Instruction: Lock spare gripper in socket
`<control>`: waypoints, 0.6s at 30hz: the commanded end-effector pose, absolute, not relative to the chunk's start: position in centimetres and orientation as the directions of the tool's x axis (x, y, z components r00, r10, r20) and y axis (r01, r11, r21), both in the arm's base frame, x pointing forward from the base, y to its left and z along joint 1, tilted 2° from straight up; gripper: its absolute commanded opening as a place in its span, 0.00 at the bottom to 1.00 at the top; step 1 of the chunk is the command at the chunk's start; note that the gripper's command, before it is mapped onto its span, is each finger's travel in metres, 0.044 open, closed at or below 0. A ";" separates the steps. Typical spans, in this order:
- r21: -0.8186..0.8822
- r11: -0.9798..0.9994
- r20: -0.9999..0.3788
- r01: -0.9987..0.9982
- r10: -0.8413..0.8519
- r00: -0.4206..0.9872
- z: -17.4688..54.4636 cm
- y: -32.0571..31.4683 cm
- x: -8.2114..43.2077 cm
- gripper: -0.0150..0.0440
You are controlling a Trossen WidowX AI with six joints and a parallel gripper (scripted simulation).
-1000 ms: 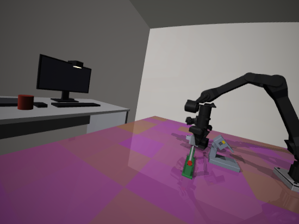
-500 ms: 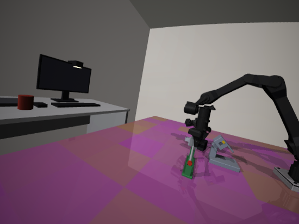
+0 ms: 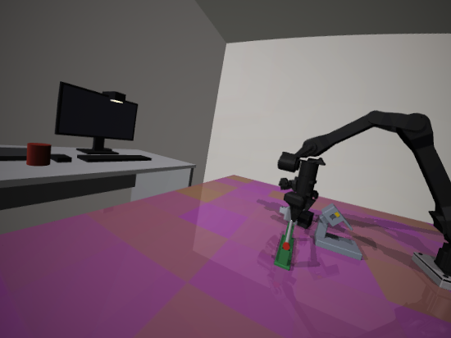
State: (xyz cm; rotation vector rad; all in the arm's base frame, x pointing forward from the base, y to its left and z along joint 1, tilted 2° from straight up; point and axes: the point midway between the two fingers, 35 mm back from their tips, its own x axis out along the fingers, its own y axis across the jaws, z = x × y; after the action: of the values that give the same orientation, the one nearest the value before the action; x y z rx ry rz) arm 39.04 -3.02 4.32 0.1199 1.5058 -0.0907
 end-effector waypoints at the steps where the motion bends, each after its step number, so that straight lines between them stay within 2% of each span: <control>1: 0.023 0.991 -0.998 0.134 0.014 0.063 4.7 -3.0 39.0 1.00; 18: 0.021 0.991 -0.999 0.135 0.016 0.035 7.9 -3.0 38.2 1.00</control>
State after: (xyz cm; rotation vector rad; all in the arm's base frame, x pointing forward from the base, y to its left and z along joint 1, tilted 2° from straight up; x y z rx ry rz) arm 38.19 -2.97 7.11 0.1209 1.5381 -0.0915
